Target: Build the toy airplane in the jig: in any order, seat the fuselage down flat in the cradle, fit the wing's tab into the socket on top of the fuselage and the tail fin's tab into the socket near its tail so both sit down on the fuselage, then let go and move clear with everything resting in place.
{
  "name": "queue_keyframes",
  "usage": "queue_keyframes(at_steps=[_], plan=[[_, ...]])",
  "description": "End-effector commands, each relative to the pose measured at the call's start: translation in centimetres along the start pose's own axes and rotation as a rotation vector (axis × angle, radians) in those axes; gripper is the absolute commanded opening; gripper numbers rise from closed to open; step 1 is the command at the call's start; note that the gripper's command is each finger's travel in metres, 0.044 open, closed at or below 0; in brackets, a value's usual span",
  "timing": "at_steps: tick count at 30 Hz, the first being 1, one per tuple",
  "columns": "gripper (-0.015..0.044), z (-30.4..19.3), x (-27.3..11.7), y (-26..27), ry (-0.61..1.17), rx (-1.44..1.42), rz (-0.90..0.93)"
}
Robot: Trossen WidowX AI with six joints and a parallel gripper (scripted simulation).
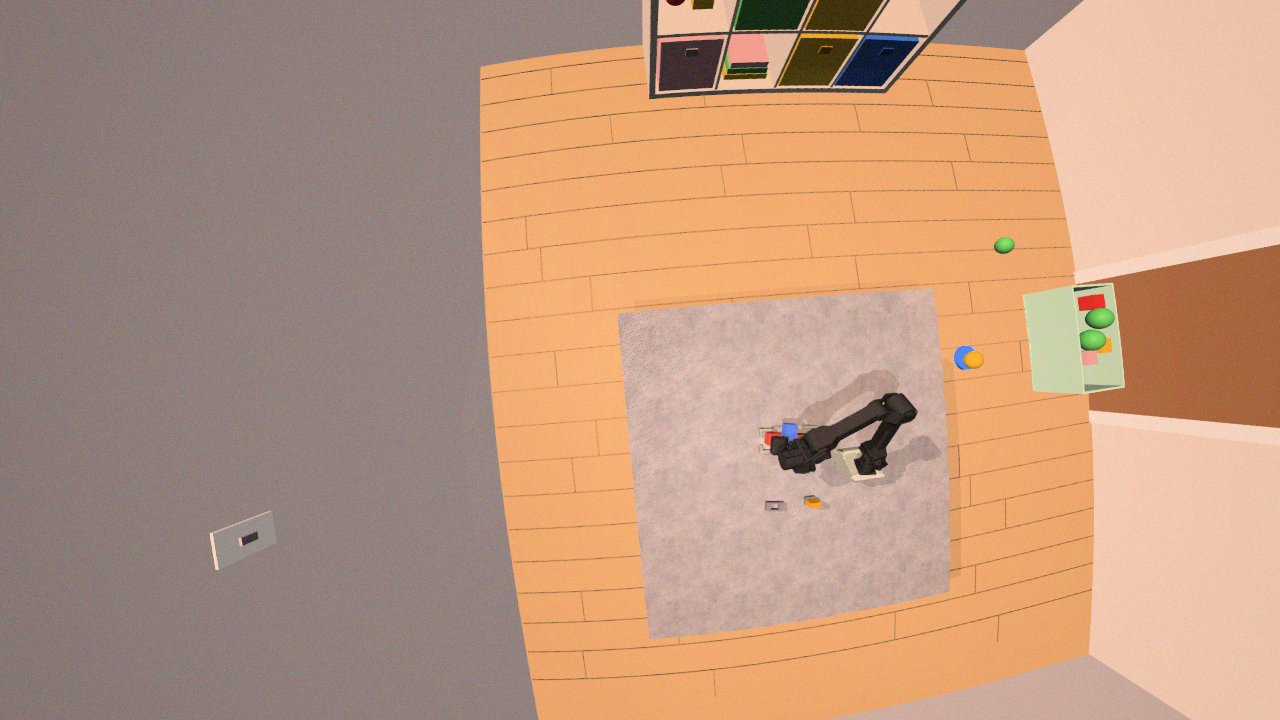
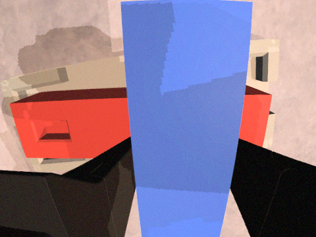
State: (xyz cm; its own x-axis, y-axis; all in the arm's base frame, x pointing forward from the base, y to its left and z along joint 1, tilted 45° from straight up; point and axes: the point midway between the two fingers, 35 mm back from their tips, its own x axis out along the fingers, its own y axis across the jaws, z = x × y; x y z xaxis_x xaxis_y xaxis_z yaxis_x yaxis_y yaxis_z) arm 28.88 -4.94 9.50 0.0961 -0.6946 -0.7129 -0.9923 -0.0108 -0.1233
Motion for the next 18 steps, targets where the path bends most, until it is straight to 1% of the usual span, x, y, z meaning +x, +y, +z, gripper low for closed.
queue_keyframes(at_steps=[1,2,10,15,18], plan=[[0.0195,-0.06,0.24,0.07,0.004,-0.002,0.003],[0.0195,-0.06,0.24,0.07,0.004,-0.002,0.003],[0.0141,0.01,0.02,0.0,0.0,0.0,0.0],[0.001,0.01,0.02,0.0,0.0,0.0,0.0],[0.0089,0.01,0.02,0.0,0.0,0.0,0.0]])
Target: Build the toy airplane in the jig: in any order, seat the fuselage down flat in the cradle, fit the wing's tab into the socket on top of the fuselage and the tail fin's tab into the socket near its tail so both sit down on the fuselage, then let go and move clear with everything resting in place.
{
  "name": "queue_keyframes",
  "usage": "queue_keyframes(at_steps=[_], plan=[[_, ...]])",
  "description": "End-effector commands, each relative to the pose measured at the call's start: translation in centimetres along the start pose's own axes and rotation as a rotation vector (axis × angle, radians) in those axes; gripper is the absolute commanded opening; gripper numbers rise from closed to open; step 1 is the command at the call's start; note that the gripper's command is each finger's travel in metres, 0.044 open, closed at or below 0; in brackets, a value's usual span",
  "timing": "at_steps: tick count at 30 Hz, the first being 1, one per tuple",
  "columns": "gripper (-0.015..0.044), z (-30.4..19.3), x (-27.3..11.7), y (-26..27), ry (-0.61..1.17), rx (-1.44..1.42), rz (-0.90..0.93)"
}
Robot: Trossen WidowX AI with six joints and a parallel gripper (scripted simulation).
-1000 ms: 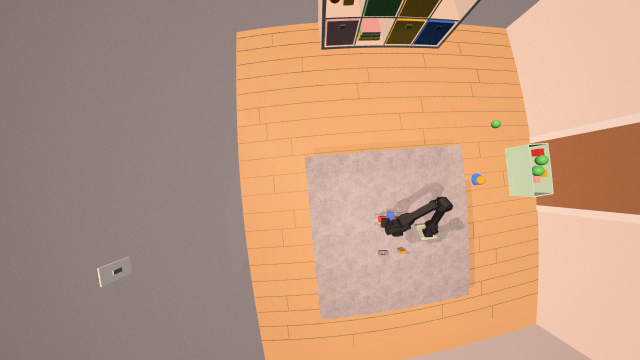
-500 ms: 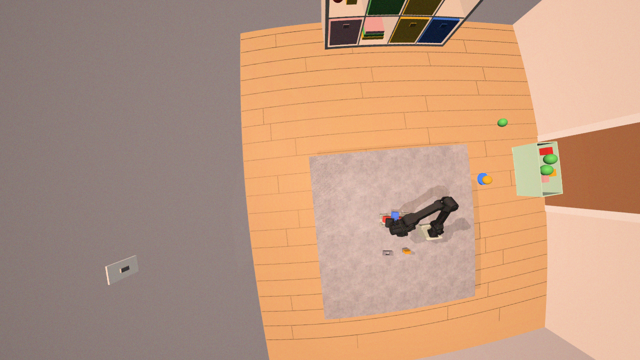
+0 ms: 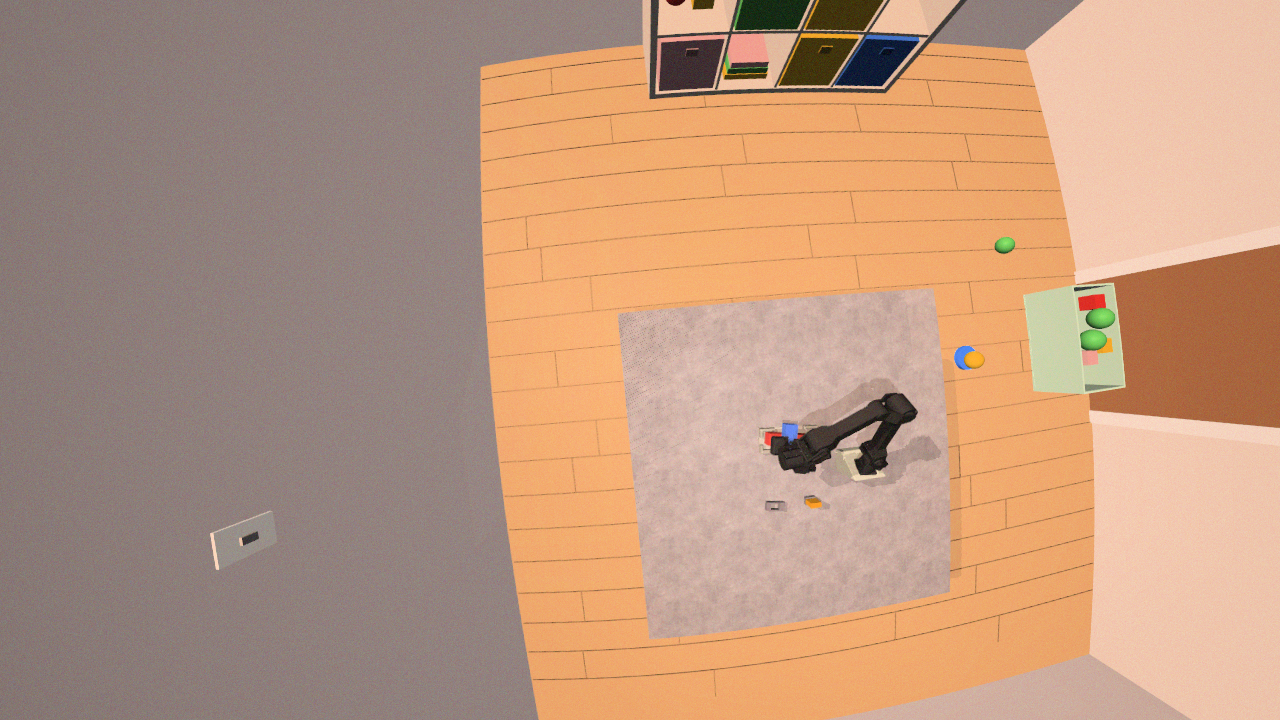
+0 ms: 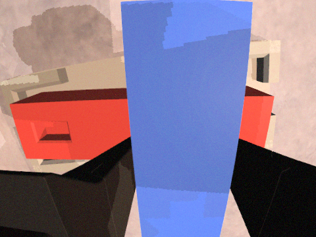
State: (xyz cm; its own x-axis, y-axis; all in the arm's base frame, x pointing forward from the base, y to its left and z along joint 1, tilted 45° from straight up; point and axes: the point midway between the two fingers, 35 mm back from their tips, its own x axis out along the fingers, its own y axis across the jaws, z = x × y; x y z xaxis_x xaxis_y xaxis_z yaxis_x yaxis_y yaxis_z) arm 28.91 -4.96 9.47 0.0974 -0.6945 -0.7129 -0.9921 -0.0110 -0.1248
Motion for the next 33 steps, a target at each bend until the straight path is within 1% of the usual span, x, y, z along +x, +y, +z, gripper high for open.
queue_keyframes(at_steps=[1,13,14,20,22,26,28,31,33], plan=[[0.0115,0.0,0.0,0.0,0.0,-0.001,0.001],[0.043,0.0,0.0,0.0,0.0,-0.001,0.001],[0.044,0.0,0.0,0.0,0.0,-0.001,0.001],[0.044,0.0,-0.4,0.0,-0.001,0.004,0.002],[0.044,0.2,-1.8,-0.2,-0.005,0.012,0.003],[0.044,0.2,-6.6,-0.2,-0.003,0.003,0.006],[0.044,0.2,-8.1,-0.1,0.0,-0.002,0.006],[0.044,0.2,-8.6,-0.3,0.002,-0.004,0.006],[0.044,0.2,-8.6,-0.3,0.002,0.064,0.006]])
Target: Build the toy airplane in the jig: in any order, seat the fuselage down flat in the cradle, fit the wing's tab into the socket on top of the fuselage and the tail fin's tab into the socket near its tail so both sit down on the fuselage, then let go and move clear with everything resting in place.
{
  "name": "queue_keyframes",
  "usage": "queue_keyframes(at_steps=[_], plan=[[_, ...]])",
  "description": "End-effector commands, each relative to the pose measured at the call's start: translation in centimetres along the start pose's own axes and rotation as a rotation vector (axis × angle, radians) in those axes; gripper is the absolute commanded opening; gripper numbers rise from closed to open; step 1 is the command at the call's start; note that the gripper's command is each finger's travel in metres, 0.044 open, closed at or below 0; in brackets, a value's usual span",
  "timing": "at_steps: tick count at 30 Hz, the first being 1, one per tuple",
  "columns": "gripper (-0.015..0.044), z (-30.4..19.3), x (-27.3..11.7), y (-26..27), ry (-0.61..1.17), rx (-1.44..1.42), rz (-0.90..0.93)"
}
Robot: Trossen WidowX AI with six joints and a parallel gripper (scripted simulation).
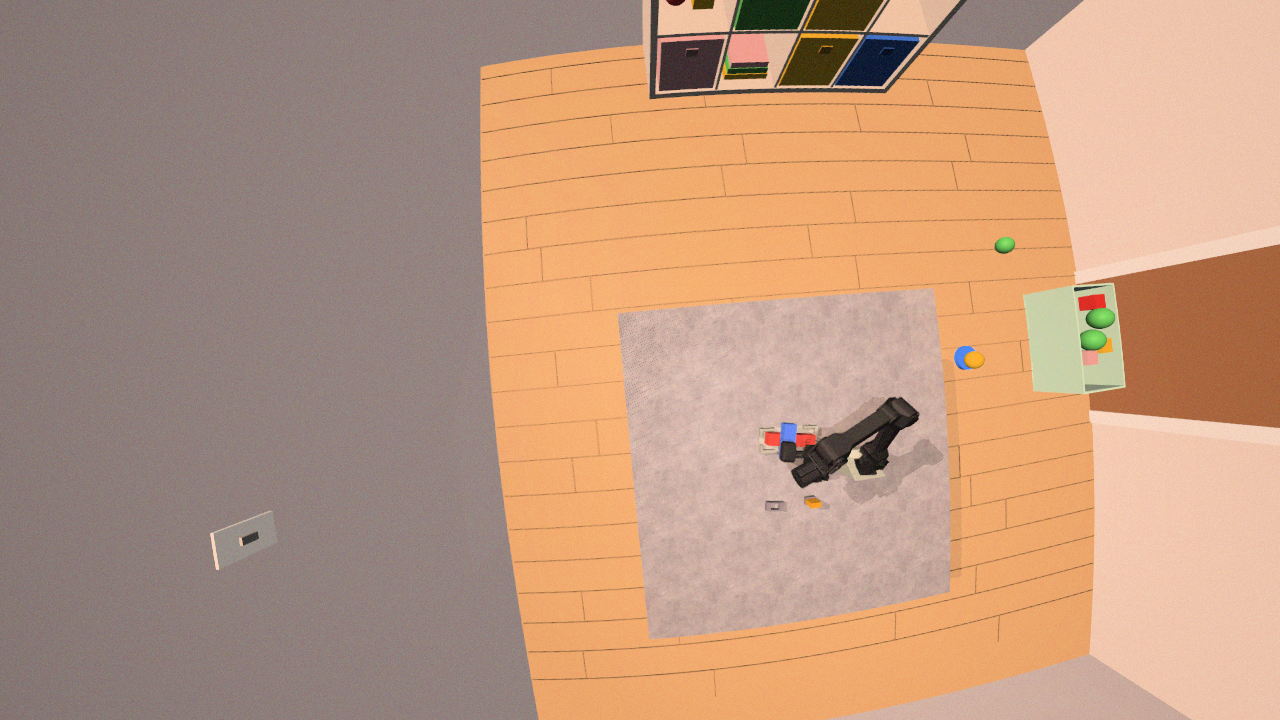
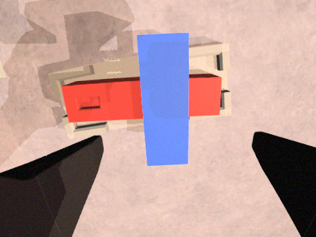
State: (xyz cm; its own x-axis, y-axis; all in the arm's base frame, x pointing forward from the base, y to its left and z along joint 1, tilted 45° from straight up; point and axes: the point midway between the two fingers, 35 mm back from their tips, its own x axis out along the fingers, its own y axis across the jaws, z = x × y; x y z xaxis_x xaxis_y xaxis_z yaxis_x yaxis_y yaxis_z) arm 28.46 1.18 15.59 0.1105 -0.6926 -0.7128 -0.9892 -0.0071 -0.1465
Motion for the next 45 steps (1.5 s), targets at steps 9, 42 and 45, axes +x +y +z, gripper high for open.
queue_keyframes(at_steps=[9,42,45], plan=[[0.044,0.1,0.3,0.0,0.013,0.937,0.016],[0.044,23.4,0.0,14.4,0.008,1.394,0.027],[0.044,23.6,0.0,14.6,0.01,1.395,0.025]])
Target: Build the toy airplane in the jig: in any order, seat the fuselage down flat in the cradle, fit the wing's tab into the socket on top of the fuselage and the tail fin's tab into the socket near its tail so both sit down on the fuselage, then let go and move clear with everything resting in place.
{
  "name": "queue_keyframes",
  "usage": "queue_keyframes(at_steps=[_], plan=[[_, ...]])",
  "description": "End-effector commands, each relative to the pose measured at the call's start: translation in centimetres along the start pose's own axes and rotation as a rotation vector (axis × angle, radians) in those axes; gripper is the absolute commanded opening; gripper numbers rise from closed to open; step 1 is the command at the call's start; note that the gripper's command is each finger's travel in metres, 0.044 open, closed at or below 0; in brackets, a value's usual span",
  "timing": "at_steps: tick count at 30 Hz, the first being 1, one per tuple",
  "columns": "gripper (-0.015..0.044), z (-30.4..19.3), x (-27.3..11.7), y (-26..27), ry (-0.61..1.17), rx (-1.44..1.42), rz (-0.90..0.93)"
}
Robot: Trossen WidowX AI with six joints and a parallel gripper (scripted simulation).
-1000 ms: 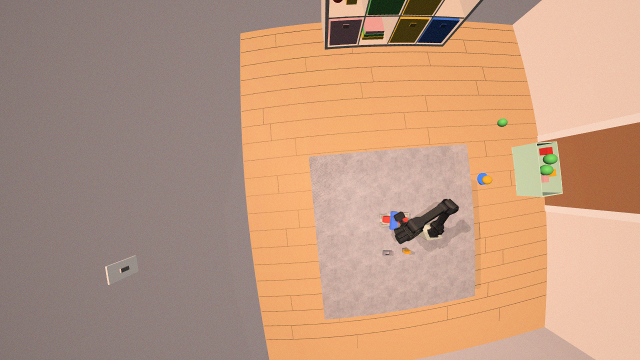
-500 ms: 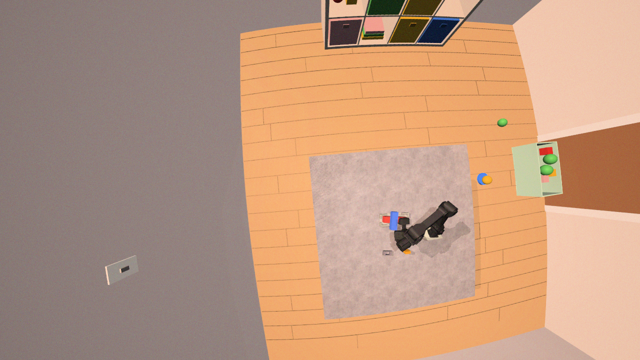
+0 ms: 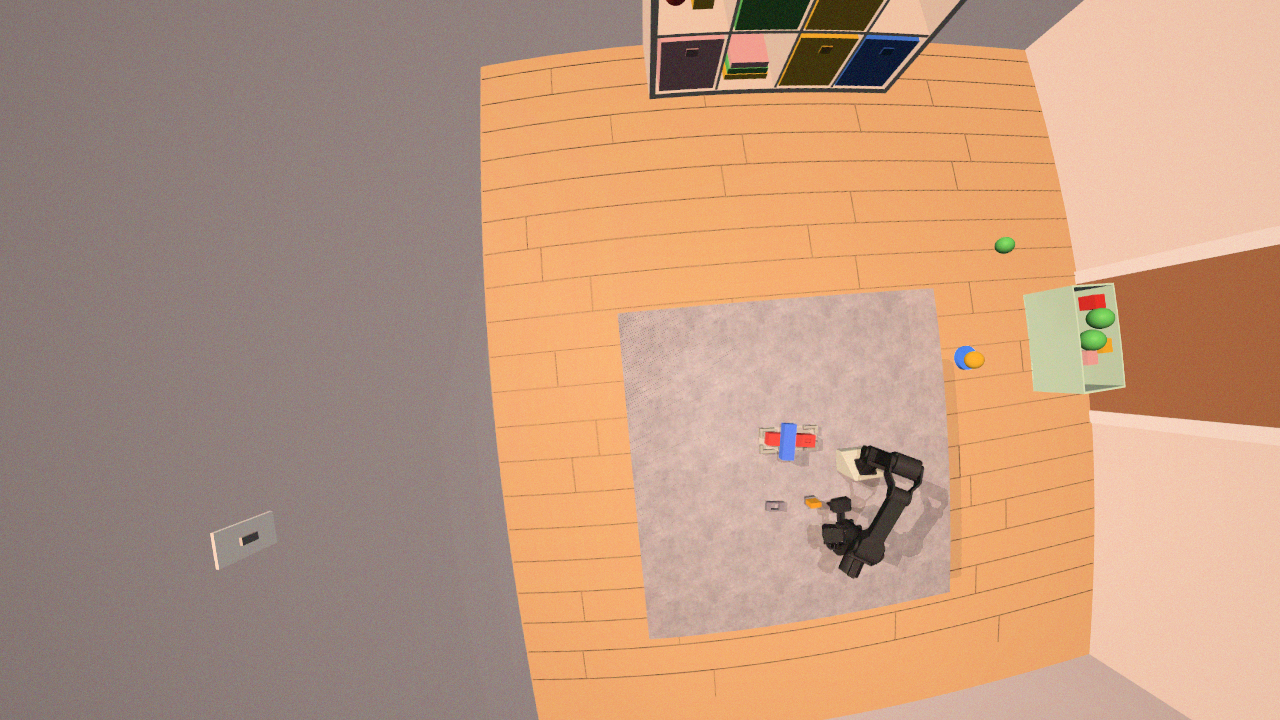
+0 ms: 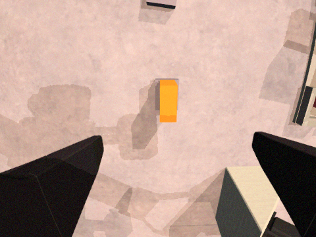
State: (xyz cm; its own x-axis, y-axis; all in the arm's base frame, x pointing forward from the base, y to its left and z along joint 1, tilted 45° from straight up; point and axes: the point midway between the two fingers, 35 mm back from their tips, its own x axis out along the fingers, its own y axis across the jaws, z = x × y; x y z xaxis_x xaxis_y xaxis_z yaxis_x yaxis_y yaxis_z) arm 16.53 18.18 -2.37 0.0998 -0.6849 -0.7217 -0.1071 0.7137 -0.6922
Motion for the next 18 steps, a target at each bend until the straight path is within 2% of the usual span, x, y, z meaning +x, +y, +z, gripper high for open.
queue_keyframes(at_steps=[1,4,8,18], plan=[[0.044,-0.3,0.3,0.2,0.012,0.028,0.0],[0.044,-0.2,1.3,0.2,0.012,0.028,0.0],[0.044,-0.3,5.8,0.2,0.011,0.029,-0.001],[0.044,-0.3,7.6,0.1,0.011,0.029,-0.002]])
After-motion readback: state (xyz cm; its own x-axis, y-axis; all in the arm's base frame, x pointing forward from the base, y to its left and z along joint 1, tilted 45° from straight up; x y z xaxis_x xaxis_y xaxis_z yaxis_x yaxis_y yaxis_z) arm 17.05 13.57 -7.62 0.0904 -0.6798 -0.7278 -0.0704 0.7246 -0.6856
